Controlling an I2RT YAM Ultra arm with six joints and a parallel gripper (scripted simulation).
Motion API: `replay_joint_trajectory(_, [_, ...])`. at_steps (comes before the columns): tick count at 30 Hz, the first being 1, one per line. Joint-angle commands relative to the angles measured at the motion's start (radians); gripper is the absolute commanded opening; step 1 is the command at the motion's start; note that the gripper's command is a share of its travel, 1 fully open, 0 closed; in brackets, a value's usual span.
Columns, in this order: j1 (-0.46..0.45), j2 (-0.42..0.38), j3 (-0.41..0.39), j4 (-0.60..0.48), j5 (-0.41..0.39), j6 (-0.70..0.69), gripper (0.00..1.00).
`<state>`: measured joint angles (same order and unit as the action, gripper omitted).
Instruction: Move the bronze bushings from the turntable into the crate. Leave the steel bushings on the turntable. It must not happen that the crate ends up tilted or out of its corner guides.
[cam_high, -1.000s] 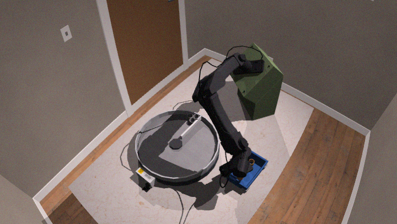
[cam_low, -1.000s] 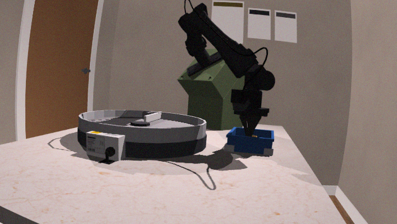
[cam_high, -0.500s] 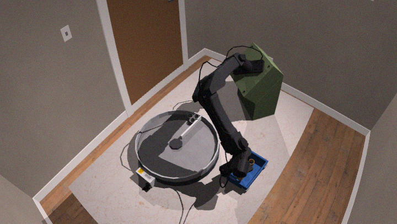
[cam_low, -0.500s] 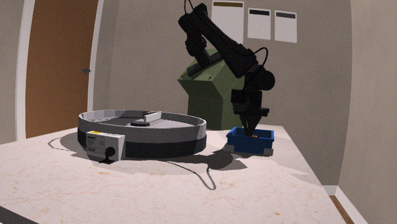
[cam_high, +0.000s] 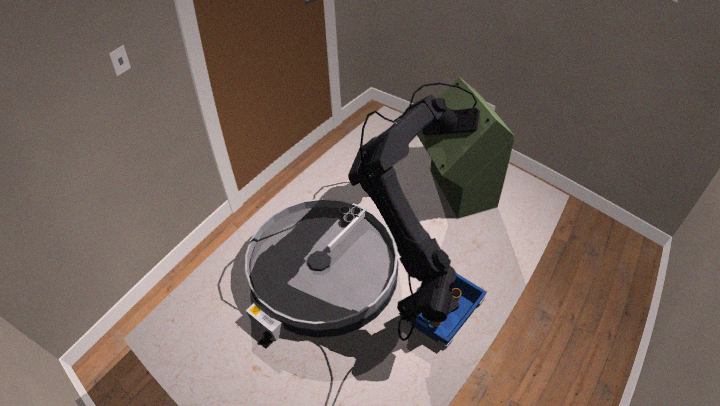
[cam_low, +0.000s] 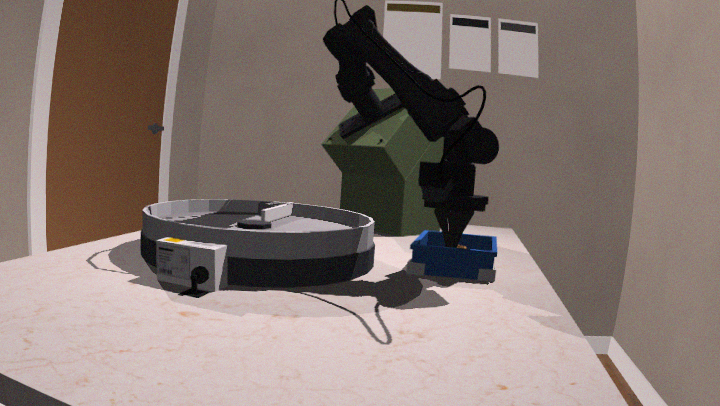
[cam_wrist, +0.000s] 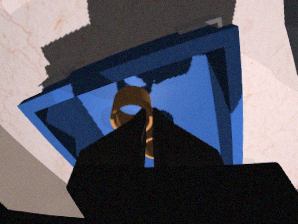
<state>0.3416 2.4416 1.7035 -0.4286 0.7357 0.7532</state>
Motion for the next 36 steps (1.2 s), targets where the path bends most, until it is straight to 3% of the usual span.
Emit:
replay_joint_trajectory(1, [0.021,0.0,0.03,0.018,-0.006,-0.009,0.0])
replay_joint_trajectory(7, [0.007,-0.01,-0.025,0.041,-0.01,-0.025,0.0])
replay_joint_trajectory(36, [0.007,-0.011,-0.005,0.04,-0.009,-0.024,0.0])
